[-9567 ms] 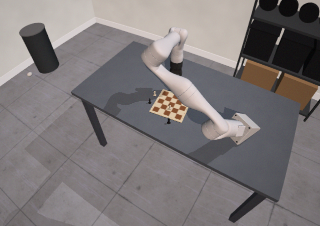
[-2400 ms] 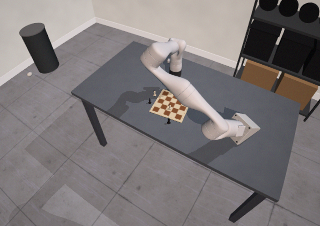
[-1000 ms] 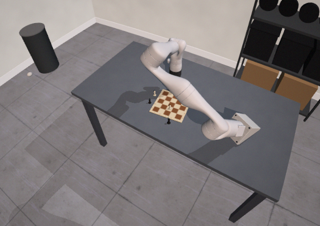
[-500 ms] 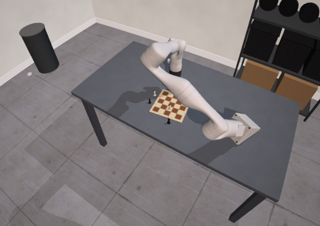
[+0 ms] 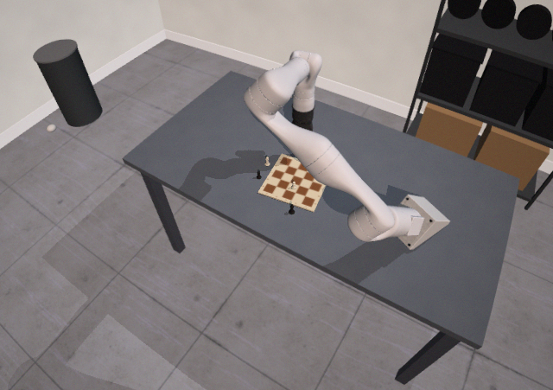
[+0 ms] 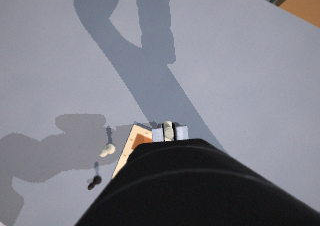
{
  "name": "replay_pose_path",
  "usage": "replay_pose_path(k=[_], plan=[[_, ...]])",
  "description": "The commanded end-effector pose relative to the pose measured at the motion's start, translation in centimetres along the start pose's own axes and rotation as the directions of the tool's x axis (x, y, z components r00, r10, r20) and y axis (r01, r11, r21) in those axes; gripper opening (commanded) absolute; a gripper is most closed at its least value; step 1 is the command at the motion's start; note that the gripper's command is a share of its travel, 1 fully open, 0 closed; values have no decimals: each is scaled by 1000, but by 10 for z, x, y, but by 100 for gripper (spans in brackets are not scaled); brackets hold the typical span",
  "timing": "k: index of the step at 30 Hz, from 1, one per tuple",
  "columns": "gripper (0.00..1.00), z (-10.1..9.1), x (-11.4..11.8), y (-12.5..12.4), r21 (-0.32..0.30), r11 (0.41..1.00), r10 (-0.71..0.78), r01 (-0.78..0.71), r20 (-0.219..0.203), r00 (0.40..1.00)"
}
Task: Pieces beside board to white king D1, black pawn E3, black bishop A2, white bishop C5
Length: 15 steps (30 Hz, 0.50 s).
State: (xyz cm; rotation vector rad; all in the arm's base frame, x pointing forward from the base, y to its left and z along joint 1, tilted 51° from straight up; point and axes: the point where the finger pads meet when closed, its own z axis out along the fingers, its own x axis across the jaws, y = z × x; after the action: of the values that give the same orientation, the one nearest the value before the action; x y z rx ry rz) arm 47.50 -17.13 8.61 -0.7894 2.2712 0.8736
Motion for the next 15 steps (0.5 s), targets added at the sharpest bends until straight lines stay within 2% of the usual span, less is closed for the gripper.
replay_pose_path(k=[1,5,15], plan=[[0,-31,0,-3,16,1000,5,-5,2,1000],[0,-44,0,-3,16,1000,5,-5,2,1000],[0,-45,1,-1,13,1000,11,-11,3,1000]])
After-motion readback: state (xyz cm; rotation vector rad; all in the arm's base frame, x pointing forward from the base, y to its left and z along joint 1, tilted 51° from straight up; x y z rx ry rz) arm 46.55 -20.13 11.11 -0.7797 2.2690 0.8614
